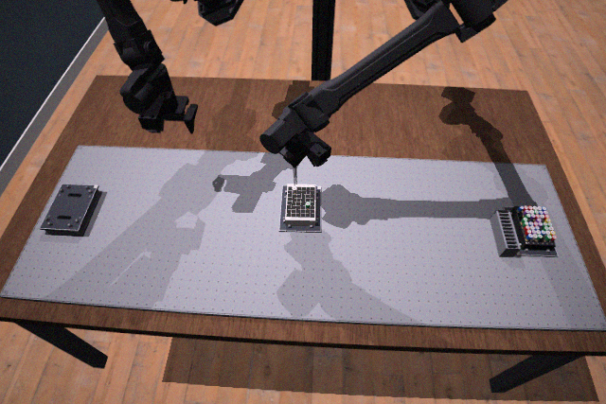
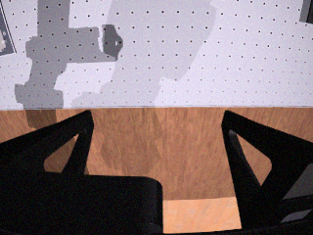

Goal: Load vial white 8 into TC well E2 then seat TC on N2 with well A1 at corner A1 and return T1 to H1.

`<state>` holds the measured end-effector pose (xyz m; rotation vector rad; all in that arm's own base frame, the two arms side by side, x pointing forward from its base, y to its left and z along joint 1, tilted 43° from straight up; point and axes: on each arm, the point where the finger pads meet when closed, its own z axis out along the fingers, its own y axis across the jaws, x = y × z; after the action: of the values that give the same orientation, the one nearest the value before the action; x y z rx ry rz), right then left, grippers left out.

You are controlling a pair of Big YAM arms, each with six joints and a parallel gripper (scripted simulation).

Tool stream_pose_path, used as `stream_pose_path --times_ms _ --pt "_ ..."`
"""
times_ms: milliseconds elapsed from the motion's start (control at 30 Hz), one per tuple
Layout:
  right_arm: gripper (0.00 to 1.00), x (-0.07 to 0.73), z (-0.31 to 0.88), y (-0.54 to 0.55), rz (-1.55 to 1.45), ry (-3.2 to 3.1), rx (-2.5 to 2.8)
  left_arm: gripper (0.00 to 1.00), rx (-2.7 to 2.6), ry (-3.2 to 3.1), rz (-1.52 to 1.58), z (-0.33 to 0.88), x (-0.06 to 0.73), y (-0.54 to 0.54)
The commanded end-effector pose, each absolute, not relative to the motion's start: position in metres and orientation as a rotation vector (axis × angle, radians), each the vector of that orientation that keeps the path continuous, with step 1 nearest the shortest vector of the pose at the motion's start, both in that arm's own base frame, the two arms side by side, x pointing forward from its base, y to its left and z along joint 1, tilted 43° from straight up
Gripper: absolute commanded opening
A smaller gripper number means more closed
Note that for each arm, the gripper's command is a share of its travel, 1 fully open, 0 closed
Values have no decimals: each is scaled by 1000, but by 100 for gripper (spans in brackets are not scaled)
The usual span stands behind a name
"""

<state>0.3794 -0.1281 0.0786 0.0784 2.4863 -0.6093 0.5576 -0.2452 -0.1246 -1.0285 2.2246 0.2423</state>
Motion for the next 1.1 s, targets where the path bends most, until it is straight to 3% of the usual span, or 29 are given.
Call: stream_pose_path --times_ms 0,1067 --pt "100 383 84 -127 -611 2473 60 7 -1010 2231 233 -120 549 -260" --pt "100 383 84 -127 -611 2473 60 7 -306 2492 497 -89 561 -208"
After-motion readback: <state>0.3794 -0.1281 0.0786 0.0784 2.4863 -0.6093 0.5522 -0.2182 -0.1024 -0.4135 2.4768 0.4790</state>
